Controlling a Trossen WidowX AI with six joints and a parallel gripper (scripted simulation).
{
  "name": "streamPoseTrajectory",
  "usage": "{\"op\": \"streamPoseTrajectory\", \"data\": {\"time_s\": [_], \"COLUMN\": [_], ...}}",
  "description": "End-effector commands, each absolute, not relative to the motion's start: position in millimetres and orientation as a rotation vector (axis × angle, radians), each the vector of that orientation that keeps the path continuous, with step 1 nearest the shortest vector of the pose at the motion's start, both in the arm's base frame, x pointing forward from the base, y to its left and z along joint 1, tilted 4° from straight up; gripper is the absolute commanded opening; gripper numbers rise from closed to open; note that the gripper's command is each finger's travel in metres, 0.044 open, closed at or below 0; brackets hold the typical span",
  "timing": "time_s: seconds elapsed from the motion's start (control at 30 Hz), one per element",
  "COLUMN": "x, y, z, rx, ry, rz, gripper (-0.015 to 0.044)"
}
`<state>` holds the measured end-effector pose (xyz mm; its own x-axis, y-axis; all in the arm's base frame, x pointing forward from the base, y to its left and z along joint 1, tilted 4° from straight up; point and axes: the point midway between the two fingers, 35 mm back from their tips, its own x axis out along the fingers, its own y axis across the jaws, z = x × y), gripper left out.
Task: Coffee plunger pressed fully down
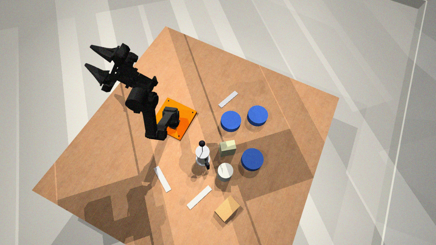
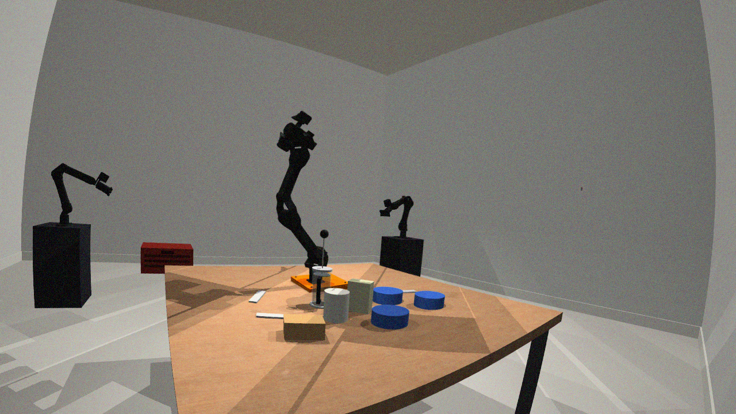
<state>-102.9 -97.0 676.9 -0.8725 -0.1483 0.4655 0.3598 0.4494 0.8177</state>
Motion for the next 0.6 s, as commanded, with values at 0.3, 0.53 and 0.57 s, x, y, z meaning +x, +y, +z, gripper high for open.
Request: {"op": "streamPoseTrajectory", "data": {"time_s": [0.3, 0.53, 0.57], "x": [-110.7, -89.1, -82.3], "y": [-37.6, 47.7, 60.3], "z": [682.2, 672.4, 668.5], "rx": [-0.773, -1.486, -1.597], "ry": [-2.090, -1.889, -1.856], "rz": [-1.700, -2.033, -2.086], "gripper": [0.0440, 0.0440, 0.0440]}}
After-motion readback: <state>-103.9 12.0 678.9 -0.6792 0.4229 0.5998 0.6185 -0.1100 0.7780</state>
